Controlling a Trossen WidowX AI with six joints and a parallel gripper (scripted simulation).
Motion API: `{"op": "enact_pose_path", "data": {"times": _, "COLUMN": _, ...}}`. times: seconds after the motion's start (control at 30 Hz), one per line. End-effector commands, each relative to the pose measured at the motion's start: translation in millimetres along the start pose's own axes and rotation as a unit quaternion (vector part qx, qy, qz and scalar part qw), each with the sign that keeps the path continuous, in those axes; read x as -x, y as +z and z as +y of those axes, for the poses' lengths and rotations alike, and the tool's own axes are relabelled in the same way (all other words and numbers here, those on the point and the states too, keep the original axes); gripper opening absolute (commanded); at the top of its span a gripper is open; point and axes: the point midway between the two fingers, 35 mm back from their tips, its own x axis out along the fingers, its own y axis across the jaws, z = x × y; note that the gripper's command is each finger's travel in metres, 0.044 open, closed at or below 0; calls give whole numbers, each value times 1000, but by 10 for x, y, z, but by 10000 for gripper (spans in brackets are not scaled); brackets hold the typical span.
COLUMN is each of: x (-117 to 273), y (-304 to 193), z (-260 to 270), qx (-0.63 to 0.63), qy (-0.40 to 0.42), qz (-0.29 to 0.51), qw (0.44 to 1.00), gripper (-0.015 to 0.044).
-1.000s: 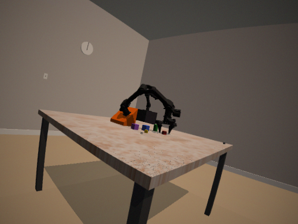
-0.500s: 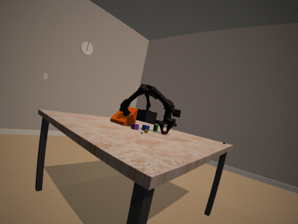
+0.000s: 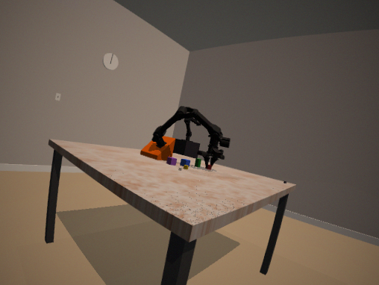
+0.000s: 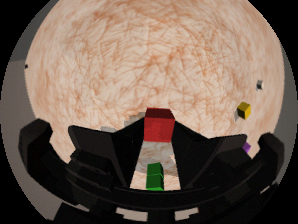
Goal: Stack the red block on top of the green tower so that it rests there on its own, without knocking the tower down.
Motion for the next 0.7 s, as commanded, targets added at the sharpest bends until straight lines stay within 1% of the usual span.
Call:
{"op": "enact_pose_path", "data": {"times": 0.0, "x": 218, "y": 26, "z": 31, "qx": -4, "qy": 8, "qz": -5, "qw": 1000, "gripper": 0}}
{"op": "enact_pose_path", "data": {"times": 0.47, "x": 974, "y": 16, "z": 25, "qx": -4, "qy": 9, "qz": -3, "qw": 1000, "gripper": 0}}
{"op": "enact_pose_path", "data": {"times": 0.53, "x": 1028, "y": 14, "z": 23, "qx": -4, "qy": 9, "qz": -3, "qw": 1000, "gripper": 0}}
{"op": "enact_pose_path", "data": {"times": 0.67, "x": 1017, "y": 10, "z": 26, "qx": -2, "qy": 9, "qz": -5, "qw": 1000, "gripper": 0}}
